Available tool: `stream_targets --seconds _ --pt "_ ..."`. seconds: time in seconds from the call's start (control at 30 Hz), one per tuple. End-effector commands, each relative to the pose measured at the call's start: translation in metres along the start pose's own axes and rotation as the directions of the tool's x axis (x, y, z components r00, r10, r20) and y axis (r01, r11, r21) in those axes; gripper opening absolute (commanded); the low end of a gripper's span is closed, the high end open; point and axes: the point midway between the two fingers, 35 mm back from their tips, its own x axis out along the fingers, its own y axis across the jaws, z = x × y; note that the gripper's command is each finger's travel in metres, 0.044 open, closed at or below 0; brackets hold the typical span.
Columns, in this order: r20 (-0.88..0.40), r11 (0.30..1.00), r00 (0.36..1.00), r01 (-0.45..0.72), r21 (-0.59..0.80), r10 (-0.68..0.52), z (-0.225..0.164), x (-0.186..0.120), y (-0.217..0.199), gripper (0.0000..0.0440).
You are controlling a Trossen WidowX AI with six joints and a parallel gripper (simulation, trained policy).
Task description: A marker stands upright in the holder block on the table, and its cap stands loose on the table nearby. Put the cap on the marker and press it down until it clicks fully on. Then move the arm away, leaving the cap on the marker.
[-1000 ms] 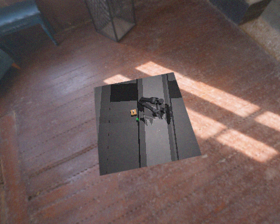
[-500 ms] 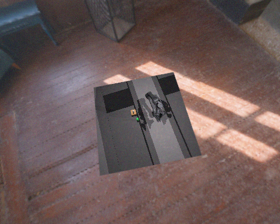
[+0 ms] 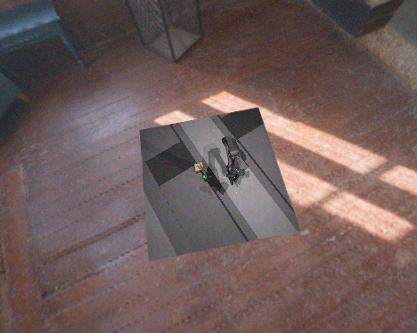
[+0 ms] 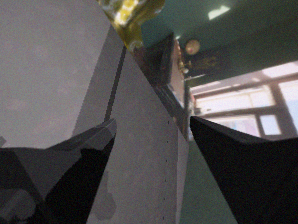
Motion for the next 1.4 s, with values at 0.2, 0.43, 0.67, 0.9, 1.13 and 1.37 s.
stream_targets --seconds 0.2,0.43,0.67,0.9,1.13,1.37 --pt "-0.074 0.998 0.996 -0.048 0.044 0.051 -0.012 0.010 0.002 0.0329" --pt "-0.131 0.993 0.987 -0.080 0.085 0.091 -0.022 0.017 0.004 0.0329" --pt "-0.184 0.985 0.974 -0.108 0.131 0.131 -0.033 0.023 0.005 0.0330" --pt "-0.231 0.975 0.958 -0.131 0.181 0.171 -0.043 0.029 0.006 0.0330" --pt "-0.273 0.961 0.938 -0.149 0.233 0.211 -0.054 0.035 0.006 0.0330" --pt "-0.310 0.944 0.917 -0.161 0.286 0.251 -0.065 0.039 0.006 0.0330"
